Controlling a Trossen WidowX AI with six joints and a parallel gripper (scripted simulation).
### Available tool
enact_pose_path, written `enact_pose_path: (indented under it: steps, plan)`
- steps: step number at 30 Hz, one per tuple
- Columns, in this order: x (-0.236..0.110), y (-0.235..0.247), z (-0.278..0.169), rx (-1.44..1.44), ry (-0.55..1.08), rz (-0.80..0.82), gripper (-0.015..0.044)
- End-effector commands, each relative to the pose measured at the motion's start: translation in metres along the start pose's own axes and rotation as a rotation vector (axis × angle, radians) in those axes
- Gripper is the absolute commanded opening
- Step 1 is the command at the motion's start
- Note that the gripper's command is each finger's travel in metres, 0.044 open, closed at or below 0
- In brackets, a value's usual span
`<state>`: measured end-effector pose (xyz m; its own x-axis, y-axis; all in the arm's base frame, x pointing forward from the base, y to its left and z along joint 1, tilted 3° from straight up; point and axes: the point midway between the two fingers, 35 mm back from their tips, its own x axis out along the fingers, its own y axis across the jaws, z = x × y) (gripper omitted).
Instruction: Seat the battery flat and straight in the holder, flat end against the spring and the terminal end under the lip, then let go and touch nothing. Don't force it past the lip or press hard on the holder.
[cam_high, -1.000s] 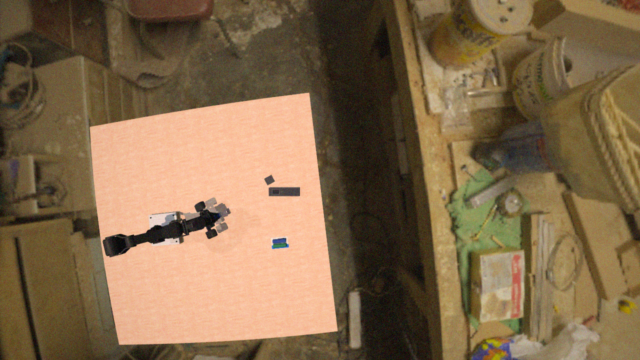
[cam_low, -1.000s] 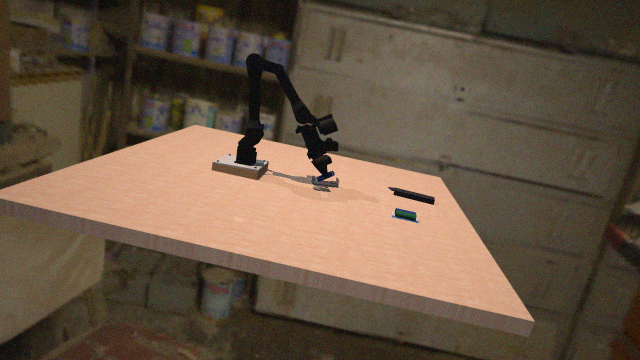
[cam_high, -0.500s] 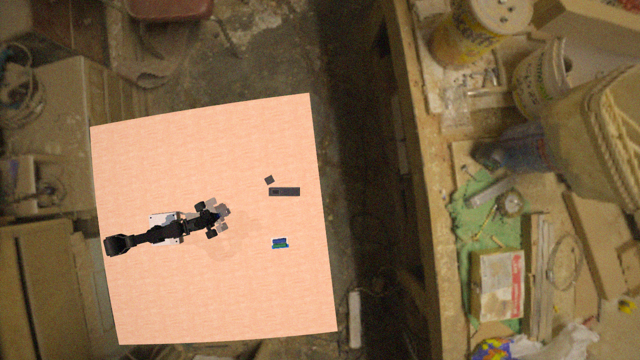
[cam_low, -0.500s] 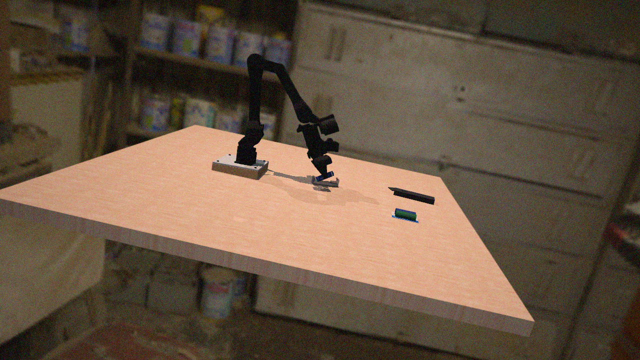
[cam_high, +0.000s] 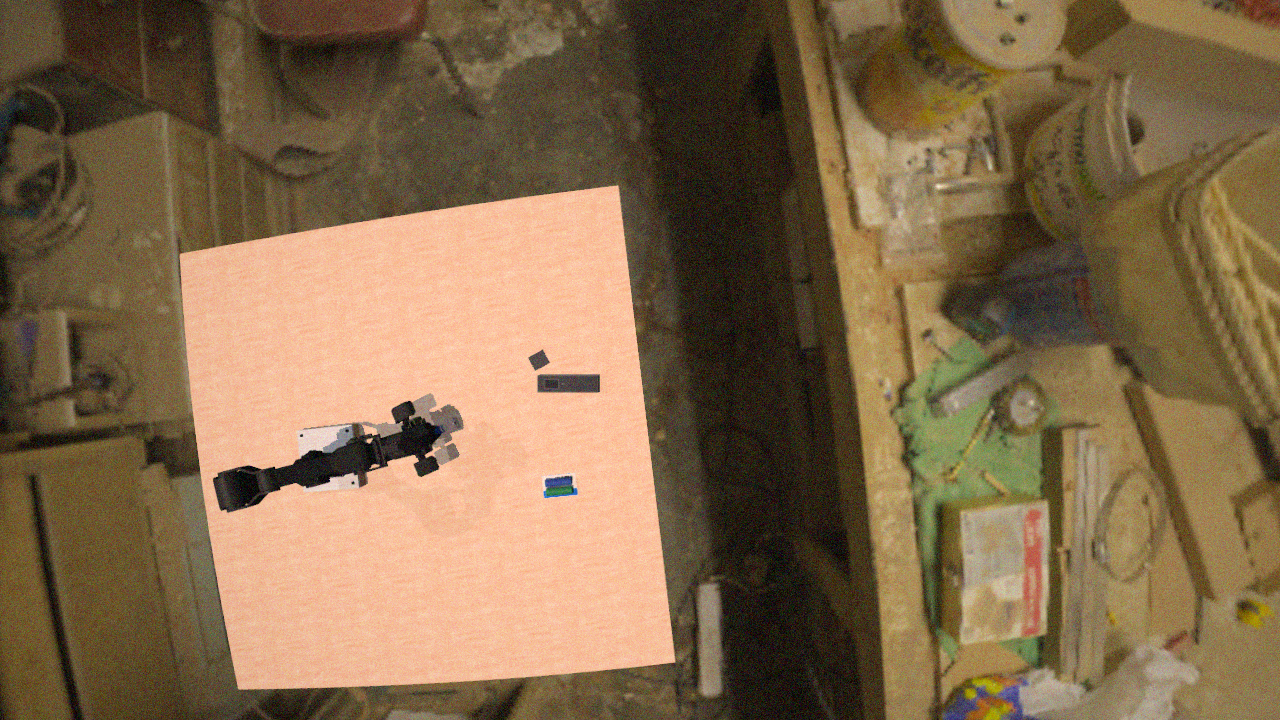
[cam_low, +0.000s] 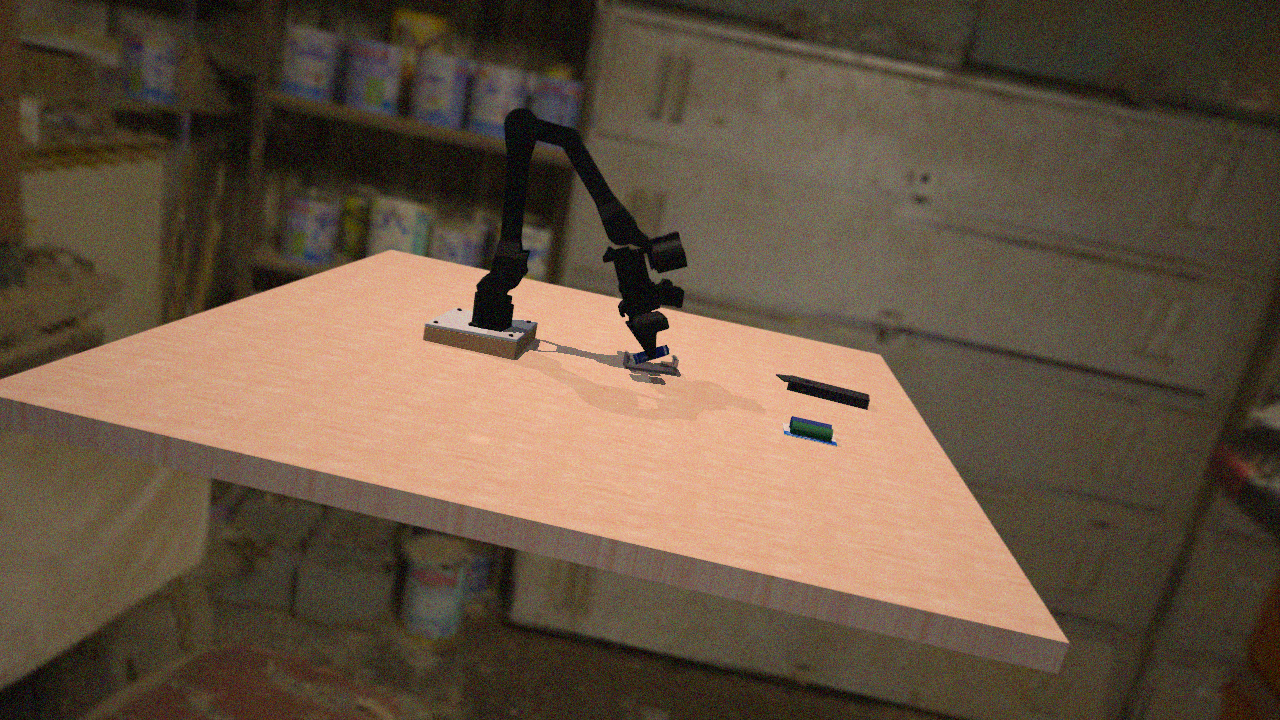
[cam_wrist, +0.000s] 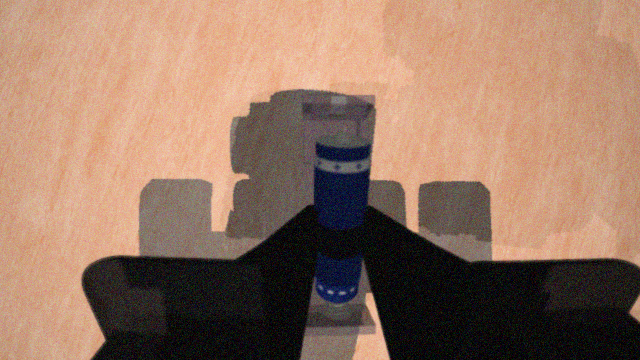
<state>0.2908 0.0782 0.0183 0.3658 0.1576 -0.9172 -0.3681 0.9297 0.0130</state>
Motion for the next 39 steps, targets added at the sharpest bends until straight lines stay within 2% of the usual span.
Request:
enact_pose_path:
  steps: [1,39]
  plan:
    - [0.0034,-0.0005,-0.0035,0.000,0.044,-0.004,0.0062]
    - [0.0112,-0.0003,0.0024,-0.007,0.257,0.001,0.0062]
